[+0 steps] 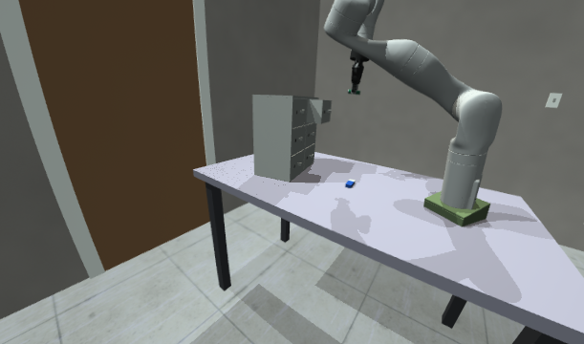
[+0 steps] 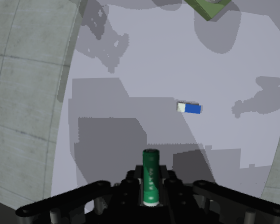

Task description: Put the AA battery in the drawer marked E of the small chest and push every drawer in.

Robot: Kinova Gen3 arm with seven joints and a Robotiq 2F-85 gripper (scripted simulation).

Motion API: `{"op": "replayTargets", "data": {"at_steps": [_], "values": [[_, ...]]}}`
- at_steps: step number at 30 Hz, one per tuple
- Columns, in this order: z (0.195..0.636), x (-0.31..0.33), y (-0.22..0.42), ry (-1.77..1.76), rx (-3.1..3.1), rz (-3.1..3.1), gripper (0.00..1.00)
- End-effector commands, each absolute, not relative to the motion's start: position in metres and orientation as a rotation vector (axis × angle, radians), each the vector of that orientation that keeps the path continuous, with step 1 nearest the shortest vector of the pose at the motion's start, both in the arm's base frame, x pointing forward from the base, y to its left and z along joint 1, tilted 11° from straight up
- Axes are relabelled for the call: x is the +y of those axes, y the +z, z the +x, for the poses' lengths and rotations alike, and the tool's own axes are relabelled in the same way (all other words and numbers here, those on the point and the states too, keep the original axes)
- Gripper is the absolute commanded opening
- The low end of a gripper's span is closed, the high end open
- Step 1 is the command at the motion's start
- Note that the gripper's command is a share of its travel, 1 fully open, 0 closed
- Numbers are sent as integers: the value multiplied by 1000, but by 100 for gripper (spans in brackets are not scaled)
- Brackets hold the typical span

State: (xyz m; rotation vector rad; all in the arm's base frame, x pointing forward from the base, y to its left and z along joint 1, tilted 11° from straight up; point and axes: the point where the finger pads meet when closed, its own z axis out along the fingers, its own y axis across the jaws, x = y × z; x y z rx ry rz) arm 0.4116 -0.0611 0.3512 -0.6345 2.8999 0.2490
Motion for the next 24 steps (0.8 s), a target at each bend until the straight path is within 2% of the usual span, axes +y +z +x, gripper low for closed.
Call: {"op": "replayTargets", "data": {"at_steps": [1,24], "values": [[411,-61,352,256,2884,-625,9],[409,-61,351,295,2716,-573,9]]}}
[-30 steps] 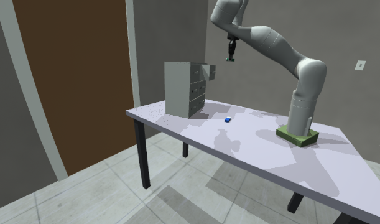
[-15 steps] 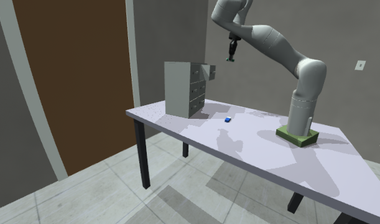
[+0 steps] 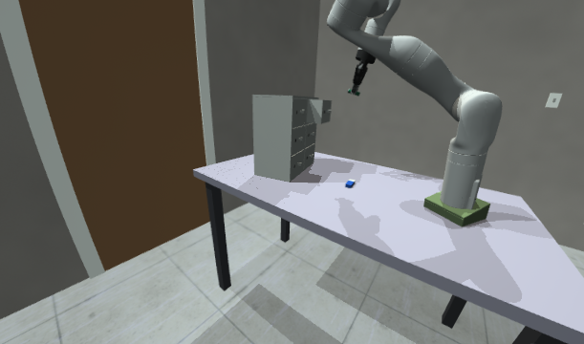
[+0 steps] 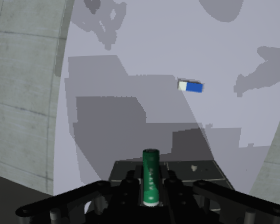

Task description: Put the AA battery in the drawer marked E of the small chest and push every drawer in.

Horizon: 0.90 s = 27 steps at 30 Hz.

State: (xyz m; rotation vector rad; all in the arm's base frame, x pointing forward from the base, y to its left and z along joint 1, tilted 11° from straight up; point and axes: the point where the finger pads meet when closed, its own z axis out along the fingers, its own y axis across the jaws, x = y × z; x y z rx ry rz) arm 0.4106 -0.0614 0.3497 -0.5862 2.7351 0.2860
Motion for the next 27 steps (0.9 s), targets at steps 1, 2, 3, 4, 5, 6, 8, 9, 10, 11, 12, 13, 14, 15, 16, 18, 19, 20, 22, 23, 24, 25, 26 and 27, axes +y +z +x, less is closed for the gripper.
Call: {"op": "replayTargets", "data": {"at_steps": [1,2,3,4,5,6,8,9,10,11,12,13,14,15,16,18,19,20,22,23,24,25,26,27], "values": [[409,-61,350,298,2704,-569,9],[409,-62,350,300,2692,-565,9],[409,-62,350,303,2680,-561,9],[409,-62,350,306,2666,-557,9],[409,-62,350,309,2653,-553,9],[408,-62,350,311,2639,-549,9],[408,-62,350,317,2609,-540,9],[408,-62,349,320,2594,-535,9],[408,-62,349,323,2579,-531,9],[408,-62,349,326,2564,-526,9],[408,-62,349,329,2550,-522,9],[408,-62,349,329,2550,-522,9],[408,-62,349,329,2550,-522,9],[407,-62,349,331,2535,-517,9],[407,-62,349,334,2522,-514,9],[407,-62,349,339,2496,-506,9],[407,-62,349,341,2483,-502,9],[407,-62,348,343,2472,-499,9],[407,-62,348,347,2448,-491,9],[407,-62,348,349,2436,-488,9],[406,-62,348,351,2425,-485,9],[406,-62,348,353,2415,-482,9],[406,-62,348,355,2404,-478,9],[406,-62,348,356,2393,-475,9]]}}
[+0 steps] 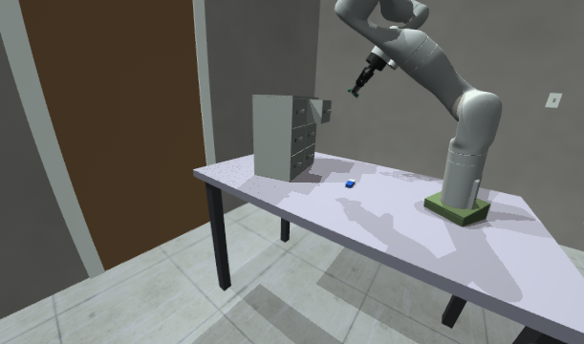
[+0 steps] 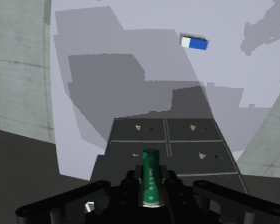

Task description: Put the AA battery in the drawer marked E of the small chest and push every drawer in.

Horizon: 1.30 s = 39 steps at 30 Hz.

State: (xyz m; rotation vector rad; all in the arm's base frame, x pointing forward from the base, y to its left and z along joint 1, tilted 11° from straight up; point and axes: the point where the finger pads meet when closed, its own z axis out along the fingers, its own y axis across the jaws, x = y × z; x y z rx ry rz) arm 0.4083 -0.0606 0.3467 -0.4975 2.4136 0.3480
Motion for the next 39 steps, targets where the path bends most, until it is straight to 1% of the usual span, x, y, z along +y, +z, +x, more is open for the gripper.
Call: {"op": "replayTargets", "data": {"at_steps": [1,39], "values": [[406,-62,348,358,2383,-473,9],[404,-63,345,397,2110,-394,9]]}}
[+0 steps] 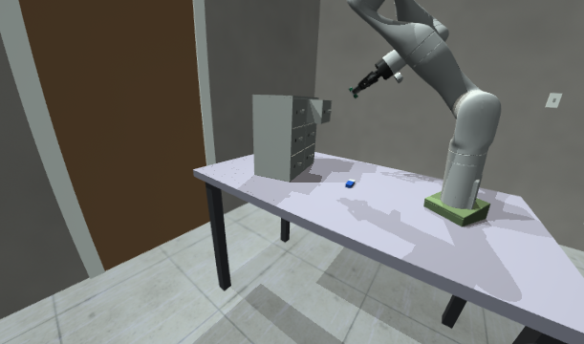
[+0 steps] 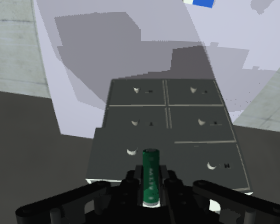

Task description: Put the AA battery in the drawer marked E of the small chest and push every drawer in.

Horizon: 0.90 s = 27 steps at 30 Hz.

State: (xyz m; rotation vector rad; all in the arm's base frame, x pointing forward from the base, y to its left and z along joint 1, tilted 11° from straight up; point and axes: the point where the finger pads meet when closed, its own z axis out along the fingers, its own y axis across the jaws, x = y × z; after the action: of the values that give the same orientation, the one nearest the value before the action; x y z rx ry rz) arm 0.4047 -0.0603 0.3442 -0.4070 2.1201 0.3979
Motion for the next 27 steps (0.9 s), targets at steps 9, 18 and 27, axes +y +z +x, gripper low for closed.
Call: {"op": "replayTargets", "data": {"at_steps": [9,18,27], "values": [[403,-63,345,407,2041,-375,9],[402,-63,344,413,1988,-360,9],[402,-64,344,418,1926,-342,9]]}}
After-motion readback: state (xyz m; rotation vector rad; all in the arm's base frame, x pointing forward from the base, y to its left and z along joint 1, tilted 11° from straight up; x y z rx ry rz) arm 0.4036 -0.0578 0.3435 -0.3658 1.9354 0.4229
